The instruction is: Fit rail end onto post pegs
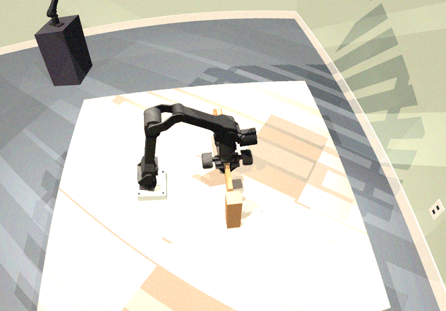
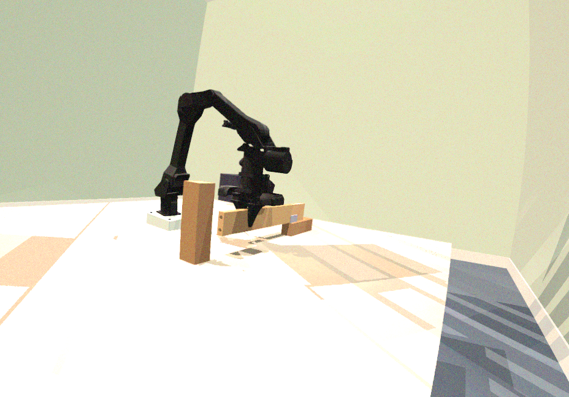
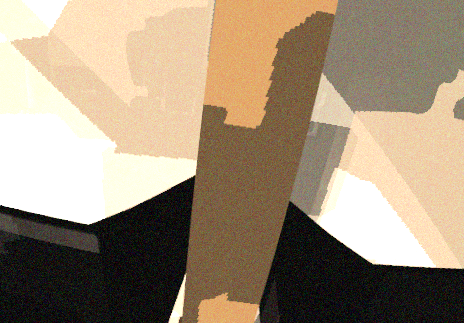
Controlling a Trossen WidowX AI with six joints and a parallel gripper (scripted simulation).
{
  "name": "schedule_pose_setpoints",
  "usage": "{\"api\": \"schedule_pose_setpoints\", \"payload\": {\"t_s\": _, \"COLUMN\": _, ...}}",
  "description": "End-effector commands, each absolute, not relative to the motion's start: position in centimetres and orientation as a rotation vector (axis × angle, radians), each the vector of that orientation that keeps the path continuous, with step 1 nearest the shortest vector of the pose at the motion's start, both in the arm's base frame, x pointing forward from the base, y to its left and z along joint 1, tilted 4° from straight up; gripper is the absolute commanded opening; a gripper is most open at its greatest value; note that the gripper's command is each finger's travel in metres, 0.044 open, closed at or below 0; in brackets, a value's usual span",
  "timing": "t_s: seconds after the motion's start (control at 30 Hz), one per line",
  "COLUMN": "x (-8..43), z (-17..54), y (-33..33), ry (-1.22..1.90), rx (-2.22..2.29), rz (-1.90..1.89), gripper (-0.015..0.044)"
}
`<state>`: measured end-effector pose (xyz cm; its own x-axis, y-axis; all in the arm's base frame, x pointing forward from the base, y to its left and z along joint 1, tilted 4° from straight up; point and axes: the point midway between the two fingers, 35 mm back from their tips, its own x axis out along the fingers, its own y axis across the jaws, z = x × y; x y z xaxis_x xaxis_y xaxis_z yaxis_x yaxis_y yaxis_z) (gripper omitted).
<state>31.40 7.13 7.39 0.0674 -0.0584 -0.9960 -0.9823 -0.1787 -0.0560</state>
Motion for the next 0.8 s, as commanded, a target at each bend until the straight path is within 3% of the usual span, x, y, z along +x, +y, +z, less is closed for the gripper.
{"api": "schedule_pose_setpoints", "payload": {"t_s": 0.0, "x": 31.45, "z": 7.65, "y": 7.14, "ry": 1.115, "rx": -1.418, "rz": 1.257, "gripper": 0.0000}}
{"api": "schedule_pose_setpoints", "payload": {"t_s": 0.77, "x": 31.53, "z": 7.32, "y": 6.52, "ry": 1.115, "rx": -1.418, "rz": 1.256, "gripper": 0.0000}}
